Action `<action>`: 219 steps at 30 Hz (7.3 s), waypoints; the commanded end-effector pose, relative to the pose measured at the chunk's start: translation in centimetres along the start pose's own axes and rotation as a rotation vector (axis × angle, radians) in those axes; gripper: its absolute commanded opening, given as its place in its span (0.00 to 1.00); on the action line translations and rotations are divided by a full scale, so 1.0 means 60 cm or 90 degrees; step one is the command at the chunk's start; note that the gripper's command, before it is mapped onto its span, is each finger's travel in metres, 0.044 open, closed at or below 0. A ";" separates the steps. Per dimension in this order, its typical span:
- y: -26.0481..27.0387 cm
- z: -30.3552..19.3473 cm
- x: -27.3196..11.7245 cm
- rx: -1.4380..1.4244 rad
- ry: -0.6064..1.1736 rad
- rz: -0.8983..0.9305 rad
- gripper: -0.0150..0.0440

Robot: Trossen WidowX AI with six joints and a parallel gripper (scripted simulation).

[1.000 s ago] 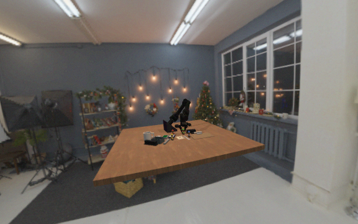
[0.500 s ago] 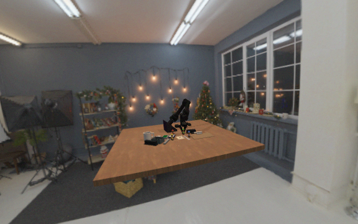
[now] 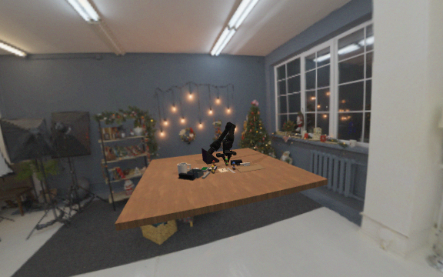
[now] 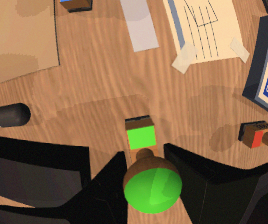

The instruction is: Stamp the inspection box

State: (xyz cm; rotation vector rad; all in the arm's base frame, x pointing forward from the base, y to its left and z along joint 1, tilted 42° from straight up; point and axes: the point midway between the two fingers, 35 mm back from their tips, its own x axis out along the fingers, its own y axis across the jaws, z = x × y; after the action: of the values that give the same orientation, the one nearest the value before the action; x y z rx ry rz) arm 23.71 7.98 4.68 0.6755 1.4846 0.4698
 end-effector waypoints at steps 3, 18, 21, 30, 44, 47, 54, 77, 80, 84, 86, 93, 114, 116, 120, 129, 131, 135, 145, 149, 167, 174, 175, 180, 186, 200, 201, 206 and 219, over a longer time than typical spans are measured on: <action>0.000 0.003 -0.006 -0.003 -0.002 -0.002 0.25; 0.000 0.004 -0.017 -0.003 -0.003 -0.002 0.25; 0.000 0.004 -0.020 -0.003 -0.003 -0.003 0.25; -0.001 0.005 -0.027 -0.003 -0.003 -0.003 0.25; -0.001 0.005 -0.038 -0.003 -0.003 -0.004 0.25; -0.001 0.005 -0.040 -0.003 -0.003 -0.004 0.25; -0.001 0.005 -0.046 -0.003 -0.003 -0.004 0.25; -0.001 0.004 -0.065 -0.003 -0.002 -0.004 0.25; -0.001 0.004 -0.067 -0.003 -0.002 -0.004 0.25; -0.001 0.004 -0.070 -0.003 -0.002 -0.004 0.25; -0.001 0.004 -0.072 -0.003 -0.002 -0.004 0.25; -0.001 0.003 -0.078 -0.003 -0.002 -0.004 0.25; 0.000 0.001 -0.095 -0.002 -0.002 -0.003 0.25; 0.000 0.001 -0.096 -0.002 -0.002 -0.003 0.25; 0.000 0.001 -0.100 -0.002 -0.002 -0.002 0.25; -0.041 0.023 -0.106 -0.001 -0.005 -0.011 0.25; -0.057 0.031 -0.108 -0.001 -0.006 -0.014 0.25; -0.090 0.044 -0.112 0.000 -0.007 -0.019 0.25; -0.178 0.064 -0.118 0.001 -0.008 -0.025 0.25; -0.215 0.067 -0.119 0.001 -0.007 -0.026 0.25; -0.375 0.046 -0.109 -0.004 -0.004 -0.012 0.25; -0.376 0.046 -0.105 -0.003 -0.004 -0.011 0.25; -0.376 0.046 -0.104 -0.003 -0.004 -0.011 0.25; -0.377 0.047 -0.099 -0.003 -0.004 -0.012 0.25; -0.377 0.047 -0.092 -0.003 -0.004 -0.012 0.25; -0.377 0.048 -0.076 -0.003 -0.004 -0.011 0.25; -0.377 0.048 -0.075 -0.003 -0.004 -0.011 0.25; -0.378 0.048 -0.070 -0.003 -0.004 -0.011 0.25; -0.378 0.048 -0.055 -0.003 -0.004 -0.011 0.25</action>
State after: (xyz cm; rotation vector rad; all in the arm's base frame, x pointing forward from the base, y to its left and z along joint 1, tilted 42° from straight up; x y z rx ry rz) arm 23.79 -11.48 -7.96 0.6511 1.4810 0.4575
